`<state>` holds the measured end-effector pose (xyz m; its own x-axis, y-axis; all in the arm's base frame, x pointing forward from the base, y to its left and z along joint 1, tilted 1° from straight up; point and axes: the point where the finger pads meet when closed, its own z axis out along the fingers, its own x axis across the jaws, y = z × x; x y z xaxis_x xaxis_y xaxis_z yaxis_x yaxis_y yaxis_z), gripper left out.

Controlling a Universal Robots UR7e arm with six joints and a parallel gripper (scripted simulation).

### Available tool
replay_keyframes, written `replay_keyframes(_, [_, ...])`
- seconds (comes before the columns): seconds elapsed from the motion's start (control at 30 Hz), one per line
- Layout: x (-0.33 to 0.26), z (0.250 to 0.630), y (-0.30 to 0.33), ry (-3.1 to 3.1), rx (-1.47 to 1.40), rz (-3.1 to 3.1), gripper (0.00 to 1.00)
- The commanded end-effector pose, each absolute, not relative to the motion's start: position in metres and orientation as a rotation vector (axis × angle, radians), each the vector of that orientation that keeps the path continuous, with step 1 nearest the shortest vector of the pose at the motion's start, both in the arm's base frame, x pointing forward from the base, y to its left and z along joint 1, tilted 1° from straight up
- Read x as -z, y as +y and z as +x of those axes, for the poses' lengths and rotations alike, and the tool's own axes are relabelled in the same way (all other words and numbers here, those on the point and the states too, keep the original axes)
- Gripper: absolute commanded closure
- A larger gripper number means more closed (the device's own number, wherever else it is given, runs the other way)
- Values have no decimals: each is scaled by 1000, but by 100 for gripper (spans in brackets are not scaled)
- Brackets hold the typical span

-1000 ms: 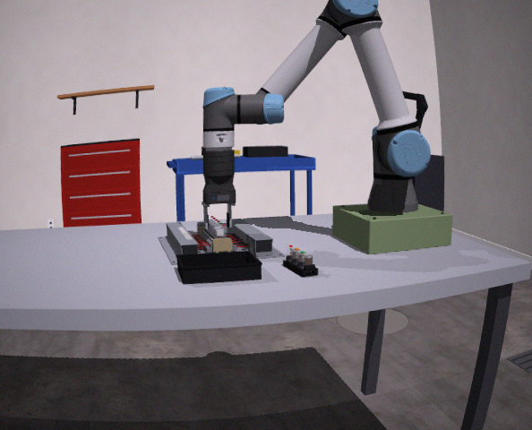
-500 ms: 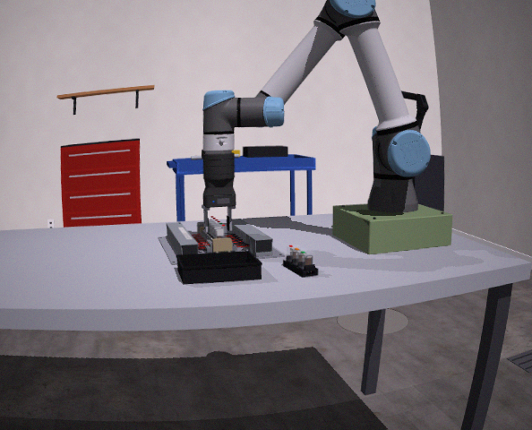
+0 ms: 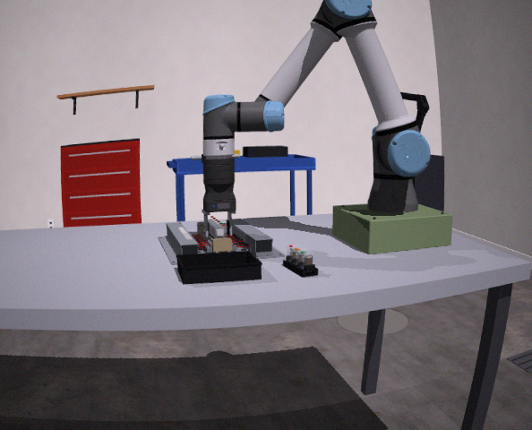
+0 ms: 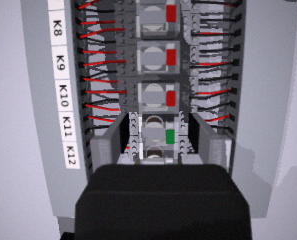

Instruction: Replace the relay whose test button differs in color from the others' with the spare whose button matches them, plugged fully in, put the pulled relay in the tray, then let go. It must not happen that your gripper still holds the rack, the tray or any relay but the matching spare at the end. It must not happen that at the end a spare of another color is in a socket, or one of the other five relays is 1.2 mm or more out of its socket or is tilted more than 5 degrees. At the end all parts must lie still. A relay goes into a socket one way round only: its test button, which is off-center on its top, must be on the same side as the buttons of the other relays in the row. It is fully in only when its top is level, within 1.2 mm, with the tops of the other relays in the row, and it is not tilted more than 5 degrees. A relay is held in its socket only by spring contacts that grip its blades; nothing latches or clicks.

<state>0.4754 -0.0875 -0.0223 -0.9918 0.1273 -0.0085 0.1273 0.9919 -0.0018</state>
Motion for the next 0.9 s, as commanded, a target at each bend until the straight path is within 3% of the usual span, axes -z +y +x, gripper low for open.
replay_keyframes(0.0, [22,476,-88,3125,5,200,0])
replay_keyframes(0.07, [22,476,-88,3125,5,200,0])
replay_keyframes(0.1, [22,476,-88,3125,5,200,100])
replay_keyframes(0.87, [22,476,-88,3125,4,200,100])
